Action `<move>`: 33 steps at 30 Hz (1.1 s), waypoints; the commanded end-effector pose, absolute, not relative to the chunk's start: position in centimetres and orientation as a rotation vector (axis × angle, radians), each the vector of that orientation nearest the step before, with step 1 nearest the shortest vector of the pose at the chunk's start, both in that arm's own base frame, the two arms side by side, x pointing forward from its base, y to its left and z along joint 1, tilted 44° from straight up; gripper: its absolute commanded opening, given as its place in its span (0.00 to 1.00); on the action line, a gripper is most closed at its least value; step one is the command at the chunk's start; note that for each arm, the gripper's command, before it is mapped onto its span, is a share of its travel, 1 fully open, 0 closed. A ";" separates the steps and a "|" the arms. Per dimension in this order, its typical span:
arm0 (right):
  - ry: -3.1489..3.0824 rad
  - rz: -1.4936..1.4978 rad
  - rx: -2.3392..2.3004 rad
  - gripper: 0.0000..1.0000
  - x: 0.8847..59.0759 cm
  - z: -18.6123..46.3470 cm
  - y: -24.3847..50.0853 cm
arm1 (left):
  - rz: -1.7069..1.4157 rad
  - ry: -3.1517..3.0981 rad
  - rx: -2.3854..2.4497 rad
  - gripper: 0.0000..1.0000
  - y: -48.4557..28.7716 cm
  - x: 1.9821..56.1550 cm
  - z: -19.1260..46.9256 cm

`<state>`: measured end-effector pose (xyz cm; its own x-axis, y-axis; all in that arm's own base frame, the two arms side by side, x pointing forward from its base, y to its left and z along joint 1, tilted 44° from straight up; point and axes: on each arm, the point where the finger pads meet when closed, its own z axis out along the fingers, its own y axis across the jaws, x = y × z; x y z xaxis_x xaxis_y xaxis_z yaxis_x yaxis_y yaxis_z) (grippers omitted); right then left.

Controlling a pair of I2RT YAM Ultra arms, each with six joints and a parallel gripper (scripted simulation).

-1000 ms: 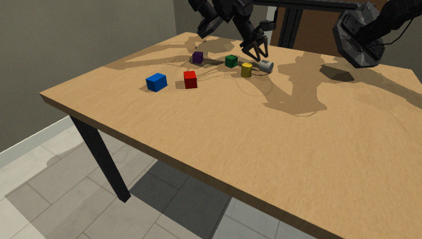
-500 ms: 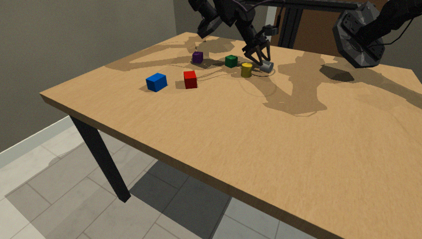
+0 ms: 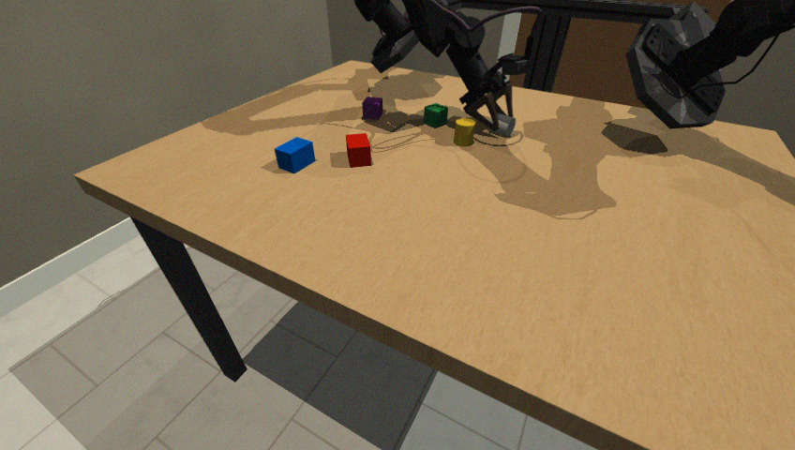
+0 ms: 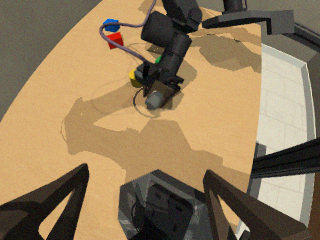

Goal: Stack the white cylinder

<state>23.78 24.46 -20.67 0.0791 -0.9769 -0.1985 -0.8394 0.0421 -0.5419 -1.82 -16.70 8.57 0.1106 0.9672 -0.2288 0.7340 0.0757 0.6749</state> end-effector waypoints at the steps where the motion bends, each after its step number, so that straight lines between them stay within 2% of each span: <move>1: 1.769 -0.306 -1.849 0.64 23.5 -21.1 25.2 | 0.378 1.687 1.701 1.00 -17.3 -2.5 9.5; 4: 1.769 -0.306 -1.849 0.64 23.5 -21.1 25.2 | 0.378 1.687 1.701 1.00 -17.3 -2.5 9.5; 5: 1.769 -0.306 -1.849 0.55 23.5 -21.1 25.2 | 0.378 1.687 1.701 1.00 -17.3 -2.5 9.5; 10: 1.781 -0.311 -1.853 0.51 23.6 -21.0 24.7 | 0.378 1.687 1.701 1.00 -17.3 -2.5 9.5; 11: 1.779 -0.311 -1.854 0.47 23.5 -21.0 24.8 | 0.378 1.687 1.701 1.00 -17.3 -2.5 9.5; 15: 1.775 -0.309 -1.858 0.47 23.4 -21.0 24.9 | 0.378 1.687 1.701 1.00 -17.3 -2.5 9.5; 16: 1.775 -0.309 -1.858 0.43 23.4 -21.0 24.9 | 0.378 1.687 1.701 1.00 -17.3 -2.5 9.5; 18: 1.784 -0.313 -1.857 0.43 23.7 -21.2 24.8 | 0.378 1.687 1.701 1.00 -17.3 -2.5 9.5; 24: 1.779 -0.310 -1.850 0.34 24.0 -20.8 25.0 | 0.378 1.687 1.701 1.00 -17.3 -2.5 9.5; 27: 1.776 -0.309 -1.852 0.00 23.9 -20.8 25.1 | 0.378 1.687 1.701 1.00 -17.3 -2.5 9.5; 28: 1.776 -0.309 -1.852 0.00 23.9 -20.8 25.1 | 0.378 1.687 1.701 1.00 -17.3 -2.5 9.5; 29: 1.776 -0.309 -1.852 0.11 23.9 -20.8 25.1 | 0.378 1.687 1.701 1.00 -17.3 -2.5 9.5; 31: 1.776 -0.309 -1.852 0.11 23.9 -20.8 25.1 | 0.378 1.687 1.701 1.00 -17.3 -2.5 9.5; 33: 1.781 -0.311 -1.844 0.34 23.5 -20.4 25.2 | 0.378 1.687 1.701 1.00 -17.3 -2.5 9.5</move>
